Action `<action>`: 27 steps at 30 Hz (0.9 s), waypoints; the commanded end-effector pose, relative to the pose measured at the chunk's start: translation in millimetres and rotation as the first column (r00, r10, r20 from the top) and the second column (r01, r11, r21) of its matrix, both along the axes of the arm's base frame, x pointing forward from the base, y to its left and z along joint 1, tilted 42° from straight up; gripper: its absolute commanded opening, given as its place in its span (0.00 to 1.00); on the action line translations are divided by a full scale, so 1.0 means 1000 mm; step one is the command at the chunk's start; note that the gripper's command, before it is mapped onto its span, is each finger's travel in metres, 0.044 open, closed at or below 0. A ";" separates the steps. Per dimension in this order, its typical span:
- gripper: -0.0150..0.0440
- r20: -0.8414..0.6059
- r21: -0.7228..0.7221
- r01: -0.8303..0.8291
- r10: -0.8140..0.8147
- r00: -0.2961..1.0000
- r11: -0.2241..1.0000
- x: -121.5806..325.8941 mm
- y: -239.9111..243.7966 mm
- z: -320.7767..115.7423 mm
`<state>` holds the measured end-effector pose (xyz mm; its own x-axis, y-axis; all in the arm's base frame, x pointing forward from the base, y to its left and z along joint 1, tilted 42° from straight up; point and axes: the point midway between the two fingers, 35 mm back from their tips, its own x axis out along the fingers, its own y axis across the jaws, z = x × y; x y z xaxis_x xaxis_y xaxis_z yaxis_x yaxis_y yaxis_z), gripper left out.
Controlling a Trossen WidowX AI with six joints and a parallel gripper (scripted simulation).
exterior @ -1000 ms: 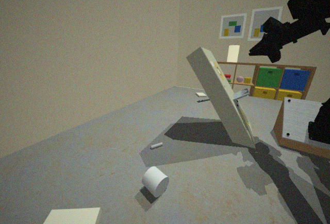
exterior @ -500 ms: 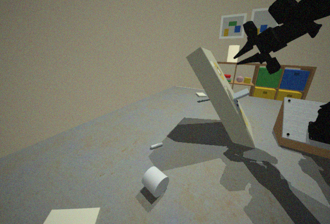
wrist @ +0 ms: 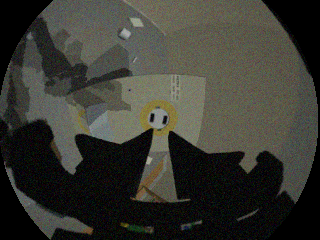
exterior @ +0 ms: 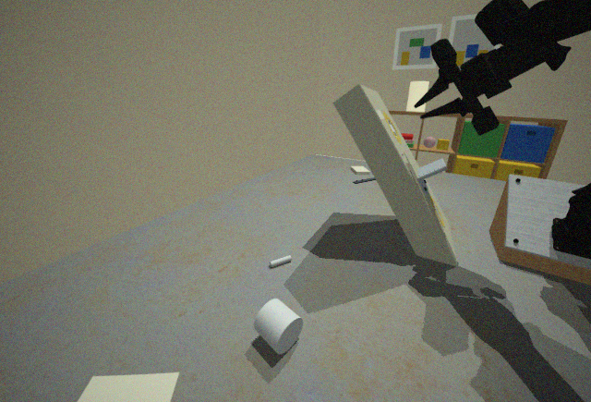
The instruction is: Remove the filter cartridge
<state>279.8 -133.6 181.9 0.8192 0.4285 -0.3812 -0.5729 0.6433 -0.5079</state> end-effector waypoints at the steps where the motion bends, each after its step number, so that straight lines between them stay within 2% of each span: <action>1: 0.44 -0.011 0.005 -0.001 0.001 1.000 1.000 0.004 0.003 -0.005; 27: 0.44 -0.004 0.007 0.001 -0.001 1.000 1.000 0.039 0.023 -0.019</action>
